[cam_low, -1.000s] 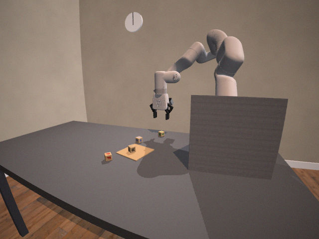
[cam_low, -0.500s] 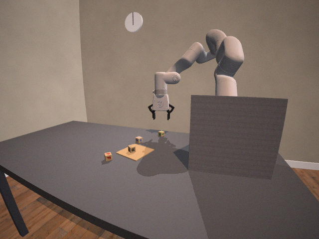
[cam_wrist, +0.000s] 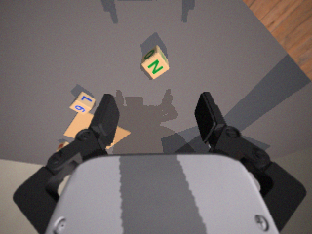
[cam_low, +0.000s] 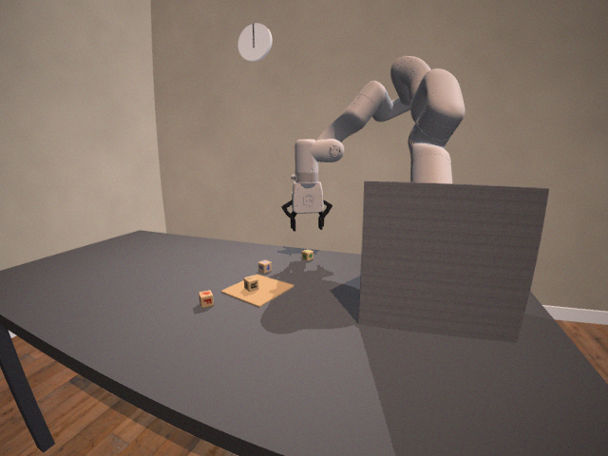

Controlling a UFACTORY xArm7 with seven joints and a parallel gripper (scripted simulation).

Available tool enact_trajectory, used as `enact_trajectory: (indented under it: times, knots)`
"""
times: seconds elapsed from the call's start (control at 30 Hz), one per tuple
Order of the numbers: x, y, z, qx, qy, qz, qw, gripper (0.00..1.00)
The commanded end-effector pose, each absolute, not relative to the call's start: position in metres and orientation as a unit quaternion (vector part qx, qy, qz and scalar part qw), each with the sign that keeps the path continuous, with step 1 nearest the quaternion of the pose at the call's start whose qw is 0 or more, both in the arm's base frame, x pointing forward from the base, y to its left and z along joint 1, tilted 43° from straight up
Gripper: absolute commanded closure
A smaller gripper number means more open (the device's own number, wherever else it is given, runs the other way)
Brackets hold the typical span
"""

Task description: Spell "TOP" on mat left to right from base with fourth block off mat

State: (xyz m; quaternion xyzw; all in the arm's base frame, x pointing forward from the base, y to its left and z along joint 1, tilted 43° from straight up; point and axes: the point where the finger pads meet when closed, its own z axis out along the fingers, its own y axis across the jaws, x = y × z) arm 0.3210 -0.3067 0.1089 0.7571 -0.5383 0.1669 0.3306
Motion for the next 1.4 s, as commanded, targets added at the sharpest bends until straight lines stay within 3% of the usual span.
enact_trajectory:
  times: [0.0, 0.97, 1.0, 1.37]
  knots:
    - [0.3221, -0.3073, 0.108, 0.794, -0.486, 0.141, 0.338, 0.0]
    - [0.3204, -0.312, 0.1025, 0.887, -0.281, 0.055, 0.362, 0.0]
    - [0.3204, -0.312, 0.1025, 0.887, -0.281, 0.055, 0.362, 0.31]
    - [0.3204, -0.312, 0.1025, 0.887, -0.281, 0.055, 0.362, 0.31]
